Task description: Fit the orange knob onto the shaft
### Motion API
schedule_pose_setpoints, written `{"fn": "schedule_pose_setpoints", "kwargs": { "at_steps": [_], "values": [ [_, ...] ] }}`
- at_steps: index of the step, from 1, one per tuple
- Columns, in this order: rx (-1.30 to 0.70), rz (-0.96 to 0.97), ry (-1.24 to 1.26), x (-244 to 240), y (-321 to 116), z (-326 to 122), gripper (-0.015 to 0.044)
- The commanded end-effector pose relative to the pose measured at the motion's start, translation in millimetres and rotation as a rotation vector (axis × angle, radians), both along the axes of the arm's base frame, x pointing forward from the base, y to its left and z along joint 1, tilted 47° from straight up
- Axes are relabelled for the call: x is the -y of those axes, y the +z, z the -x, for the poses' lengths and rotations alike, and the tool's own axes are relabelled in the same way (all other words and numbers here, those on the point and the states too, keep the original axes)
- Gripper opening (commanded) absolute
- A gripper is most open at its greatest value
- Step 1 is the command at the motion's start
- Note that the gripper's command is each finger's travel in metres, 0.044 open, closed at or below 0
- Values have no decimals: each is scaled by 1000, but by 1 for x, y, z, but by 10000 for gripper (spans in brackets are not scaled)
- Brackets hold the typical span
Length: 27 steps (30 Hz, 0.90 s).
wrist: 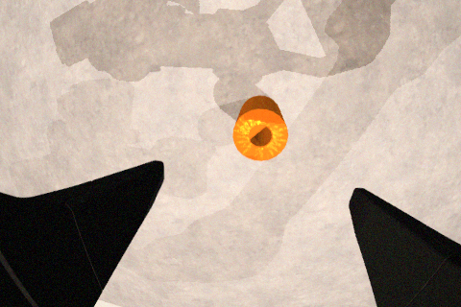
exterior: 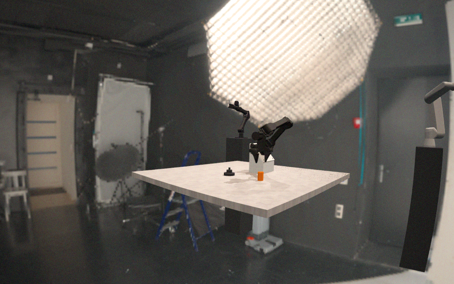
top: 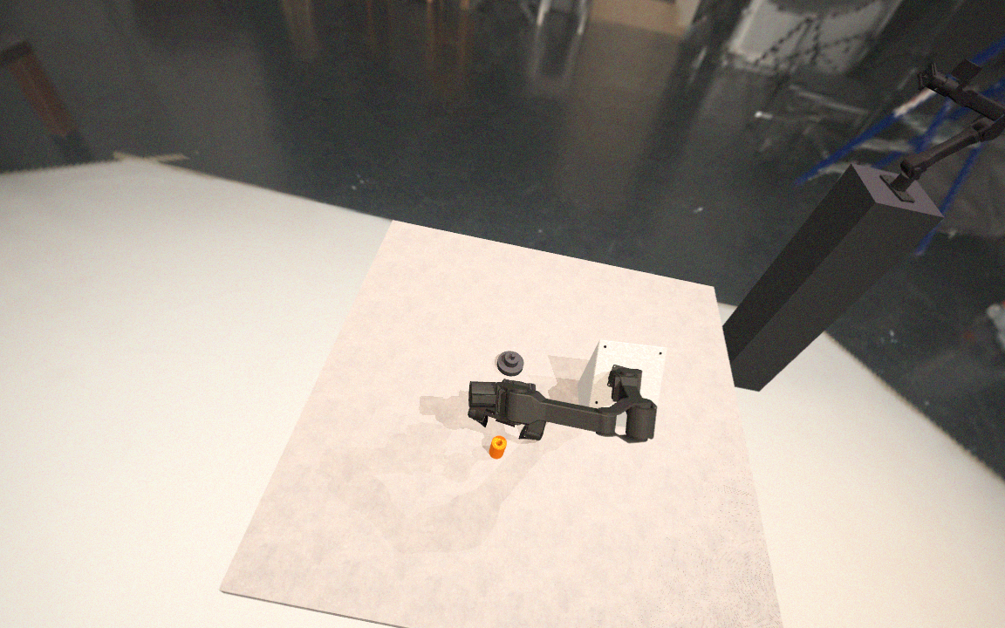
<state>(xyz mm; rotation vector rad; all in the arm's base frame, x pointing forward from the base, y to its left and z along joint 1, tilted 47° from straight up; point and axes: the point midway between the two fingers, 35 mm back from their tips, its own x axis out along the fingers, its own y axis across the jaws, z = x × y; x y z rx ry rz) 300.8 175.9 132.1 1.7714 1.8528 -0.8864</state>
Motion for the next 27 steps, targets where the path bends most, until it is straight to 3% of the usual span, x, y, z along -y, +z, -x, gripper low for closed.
{"fn": "schedule_pose_setpoints", "kwargs": {
  "at_steps": [1,14,27],
  "values": [
    [231,-38,225,0,0,1,440],
    [1113,-154,1072,0,0,1,440],
    [1158,-160,1114,0,0,1,440]
  ]
}}
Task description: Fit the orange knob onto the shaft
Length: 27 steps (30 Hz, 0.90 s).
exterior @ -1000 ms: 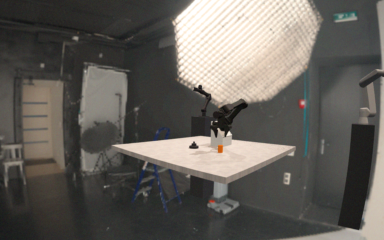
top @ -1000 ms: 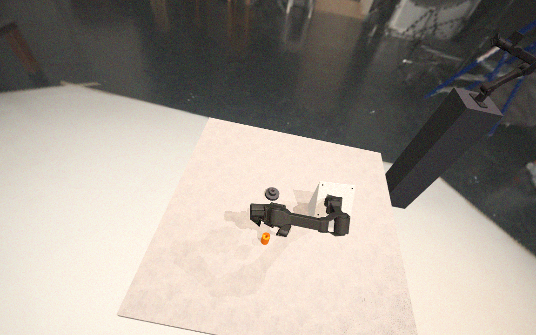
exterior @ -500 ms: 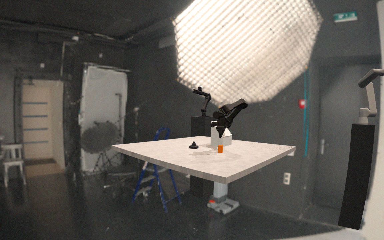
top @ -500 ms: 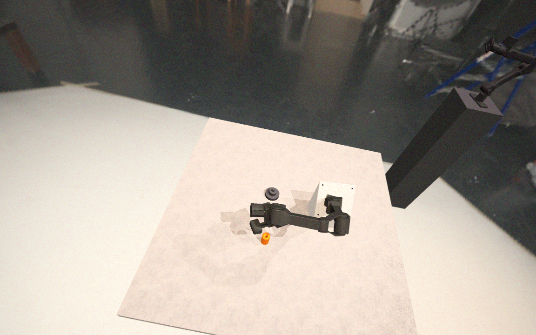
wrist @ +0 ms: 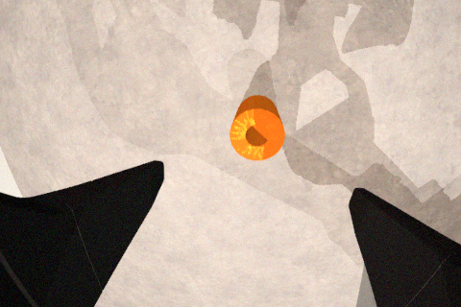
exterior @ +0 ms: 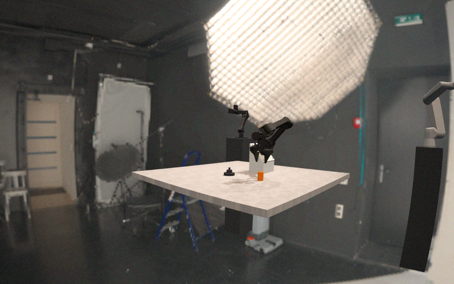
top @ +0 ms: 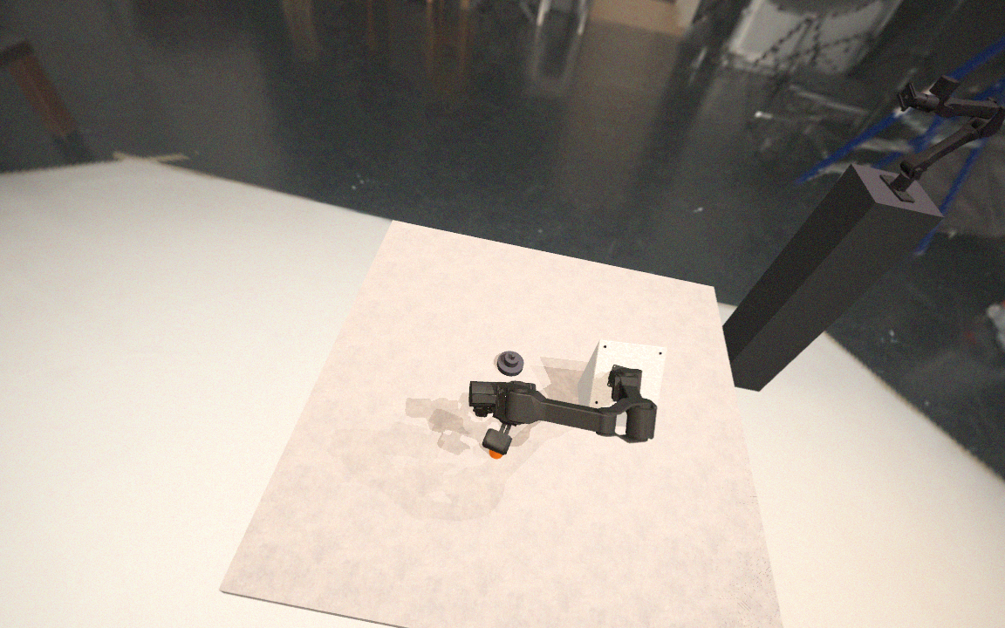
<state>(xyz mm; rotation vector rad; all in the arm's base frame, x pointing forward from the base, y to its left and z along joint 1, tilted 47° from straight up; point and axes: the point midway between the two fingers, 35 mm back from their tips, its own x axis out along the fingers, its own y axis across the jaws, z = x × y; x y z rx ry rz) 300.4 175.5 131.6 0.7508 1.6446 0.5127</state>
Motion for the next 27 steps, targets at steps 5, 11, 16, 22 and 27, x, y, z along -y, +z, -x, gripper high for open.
{"fn": "schedule_pose_setpoints", "kwargs": {
  "at_steps": [5,11,16,22,27],
  "values": [
    [83,-18,82,-1,0,0,440],
    [83,-19,82,-26,-24,4,440],
    [83,-20,82,-30,-27,4,440],
    [83,-20,82,-37,-34,5,440],
    [84,-20,84,-42,-39,6,440]
  ]
}}
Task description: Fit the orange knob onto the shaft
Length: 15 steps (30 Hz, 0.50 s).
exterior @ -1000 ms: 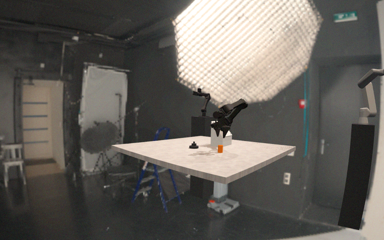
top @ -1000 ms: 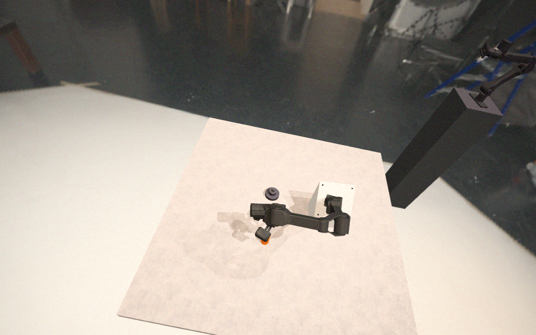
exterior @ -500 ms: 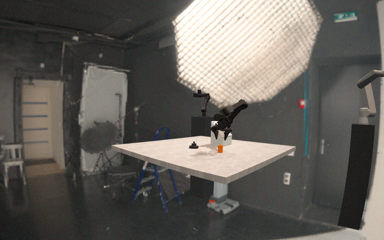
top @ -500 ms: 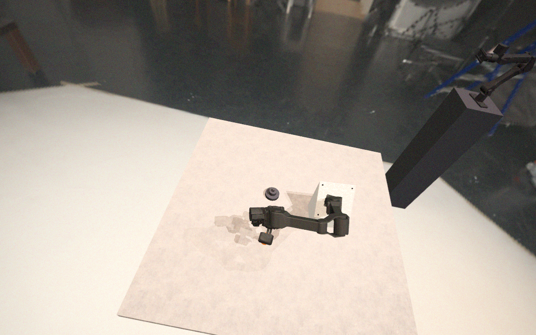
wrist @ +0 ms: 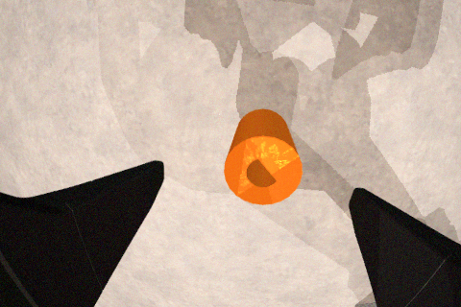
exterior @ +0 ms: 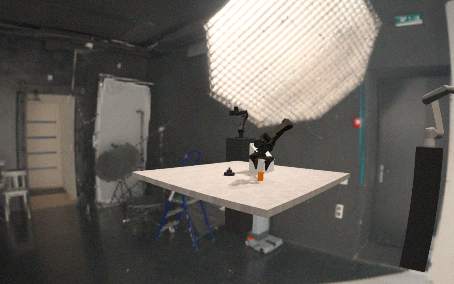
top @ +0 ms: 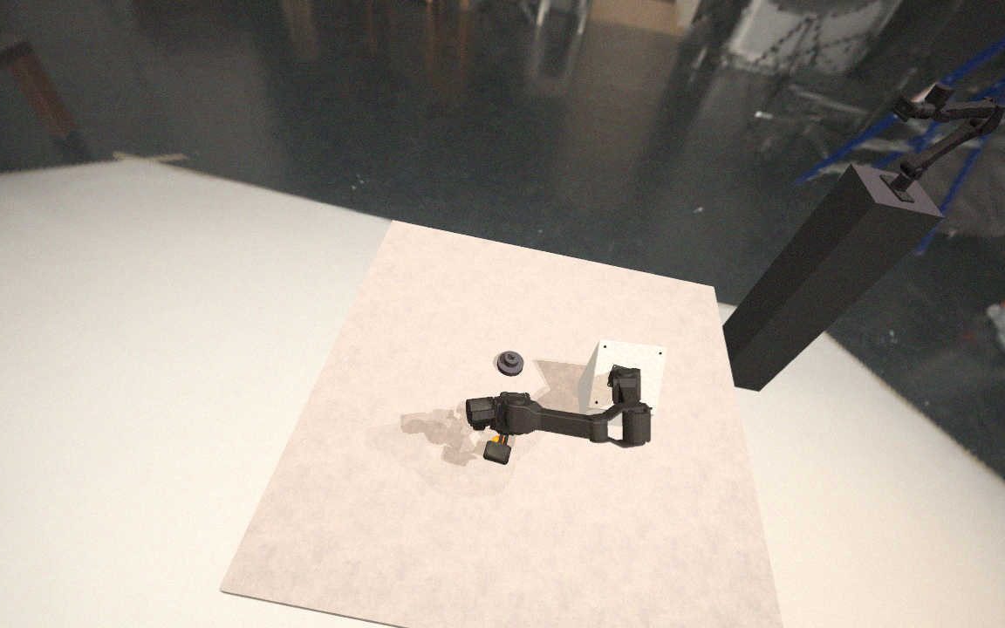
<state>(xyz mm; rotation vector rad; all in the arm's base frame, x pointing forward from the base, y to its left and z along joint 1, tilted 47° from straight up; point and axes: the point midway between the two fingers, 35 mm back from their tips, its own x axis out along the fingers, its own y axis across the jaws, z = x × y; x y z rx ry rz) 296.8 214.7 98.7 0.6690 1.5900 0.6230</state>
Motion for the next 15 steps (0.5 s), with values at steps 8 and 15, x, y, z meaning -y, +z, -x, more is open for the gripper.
{"fn": "schedule_pose_setpoints", "kwargs": {
  "at_steps": [8,15],
  "values": [
    [-8,8,0,-13,-15,3,440],
    [-9,8,-1,-21,-23,3,440]
  ]
}}
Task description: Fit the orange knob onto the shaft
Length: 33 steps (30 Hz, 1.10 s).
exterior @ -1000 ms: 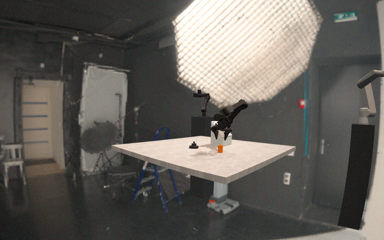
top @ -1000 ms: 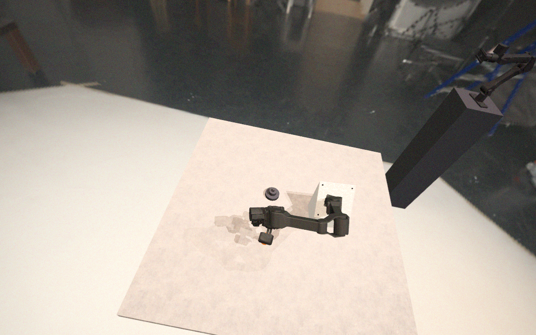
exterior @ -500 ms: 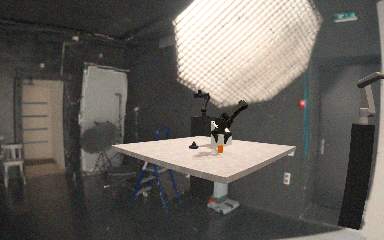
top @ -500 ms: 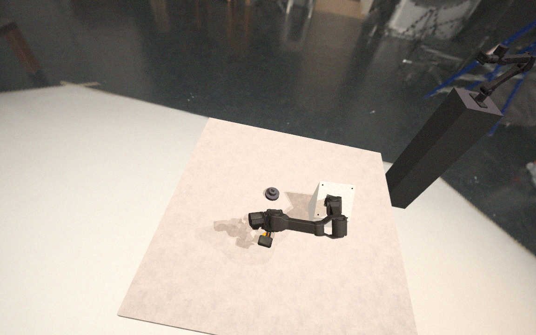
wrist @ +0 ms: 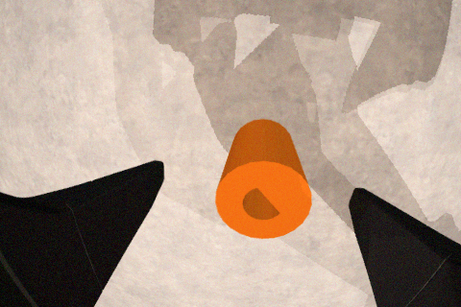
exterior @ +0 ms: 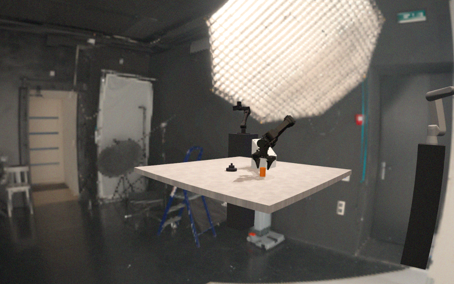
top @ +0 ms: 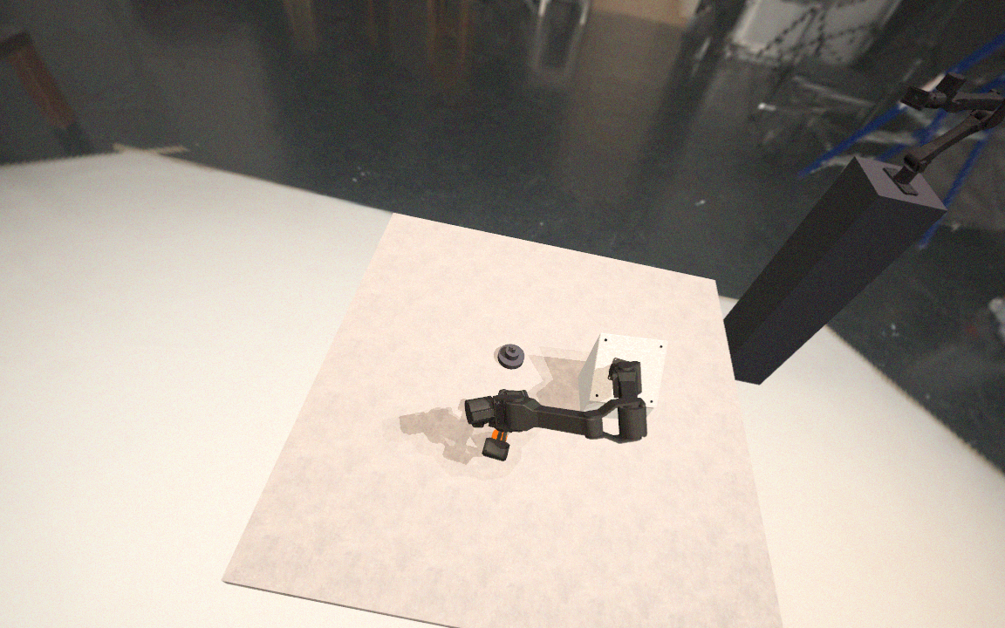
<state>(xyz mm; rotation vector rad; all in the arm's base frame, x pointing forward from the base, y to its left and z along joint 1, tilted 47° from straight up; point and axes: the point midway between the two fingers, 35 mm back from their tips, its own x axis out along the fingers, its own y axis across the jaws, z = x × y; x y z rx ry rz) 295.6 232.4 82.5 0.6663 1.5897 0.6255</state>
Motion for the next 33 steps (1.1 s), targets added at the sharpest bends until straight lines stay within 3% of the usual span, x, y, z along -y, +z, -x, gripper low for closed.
{"fn": "schedule_pose_setpoints", "kwargs": {
  "at_steps": [1,23,33],
  "values": [
    [-11,8,-4,-4,-8,2,440],
    [-13,5,-6,-29,-30,8,440],
    [-13,5,-6,-29,-30,8,177]
  ]
}}
